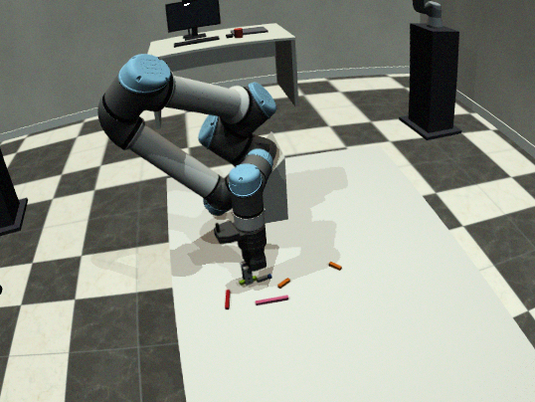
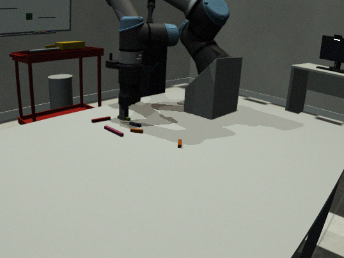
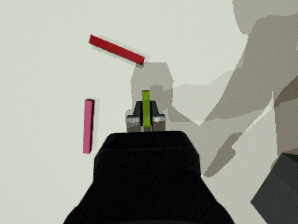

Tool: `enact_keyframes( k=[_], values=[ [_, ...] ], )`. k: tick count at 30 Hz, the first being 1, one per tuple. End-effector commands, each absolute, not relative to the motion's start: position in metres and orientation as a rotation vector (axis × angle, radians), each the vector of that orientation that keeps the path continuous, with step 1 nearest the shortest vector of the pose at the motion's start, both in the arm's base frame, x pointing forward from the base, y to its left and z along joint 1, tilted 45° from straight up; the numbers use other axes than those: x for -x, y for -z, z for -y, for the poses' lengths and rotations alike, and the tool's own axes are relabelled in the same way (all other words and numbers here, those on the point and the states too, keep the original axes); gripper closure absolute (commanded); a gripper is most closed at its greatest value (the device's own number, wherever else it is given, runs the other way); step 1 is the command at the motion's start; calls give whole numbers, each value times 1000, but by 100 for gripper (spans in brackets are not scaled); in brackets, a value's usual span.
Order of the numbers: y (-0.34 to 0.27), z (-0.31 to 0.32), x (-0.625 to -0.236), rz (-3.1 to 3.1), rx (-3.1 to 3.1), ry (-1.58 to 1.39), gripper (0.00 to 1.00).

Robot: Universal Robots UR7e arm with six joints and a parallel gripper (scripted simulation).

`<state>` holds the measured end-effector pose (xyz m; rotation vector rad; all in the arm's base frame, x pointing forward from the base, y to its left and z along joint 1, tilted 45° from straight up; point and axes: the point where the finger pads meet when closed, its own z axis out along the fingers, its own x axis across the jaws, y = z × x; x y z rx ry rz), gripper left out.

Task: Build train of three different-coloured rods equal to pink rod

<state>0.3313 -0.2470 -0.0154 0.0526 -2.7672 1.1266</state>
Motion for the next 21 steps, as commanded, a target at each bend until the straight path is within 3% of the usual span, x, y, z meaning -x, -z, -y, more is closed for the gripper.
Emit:
enact_keyframes(
  k=[1, 21],
  values=[
    [15, 247, -332, 2768, -53, -1127, 76],
    [19, 251, -331, 2768, -53, -1127, 76]
  ],
)
